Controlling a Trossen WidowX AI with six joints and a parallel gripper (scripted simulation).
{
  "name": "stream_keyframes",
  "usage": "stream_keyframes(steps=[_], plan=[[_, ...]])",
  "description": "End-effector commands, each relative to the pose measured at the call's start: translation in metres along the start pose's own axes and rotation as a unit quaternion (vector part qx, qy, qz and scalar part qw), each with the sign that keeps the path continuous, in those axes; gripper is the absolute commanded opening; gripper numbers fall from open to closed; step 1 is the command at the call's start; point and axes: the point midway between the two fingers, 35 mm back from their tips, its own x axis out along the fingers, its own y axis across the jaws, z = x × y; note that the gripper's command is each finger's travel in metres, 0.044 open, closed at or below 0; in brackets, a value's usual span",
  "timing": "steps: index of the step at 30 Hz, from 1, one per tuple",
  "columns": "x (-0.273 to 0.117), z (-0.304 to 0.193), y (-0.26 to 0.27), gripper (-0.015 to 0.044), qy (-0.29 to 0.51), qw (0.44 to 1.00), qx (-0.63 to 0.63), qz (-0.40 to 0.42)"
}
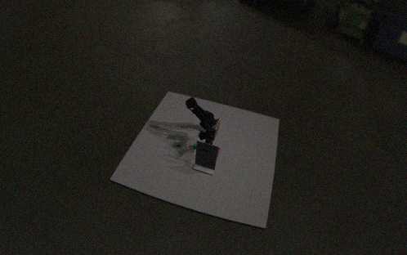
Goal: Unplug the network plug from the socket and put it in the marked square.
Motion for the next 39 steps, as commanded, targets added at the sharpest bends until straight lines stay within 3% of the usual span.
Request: stream_keyframes(steps=[1, 39], plan=[[-0.004, -0.001, -0.001, 0.0, -0.002, 1.0, 0.003, -0.003], [-0.028, -0.011, 0.0, 0.0, 0.004, 1.0, 0.004, -0.011]])
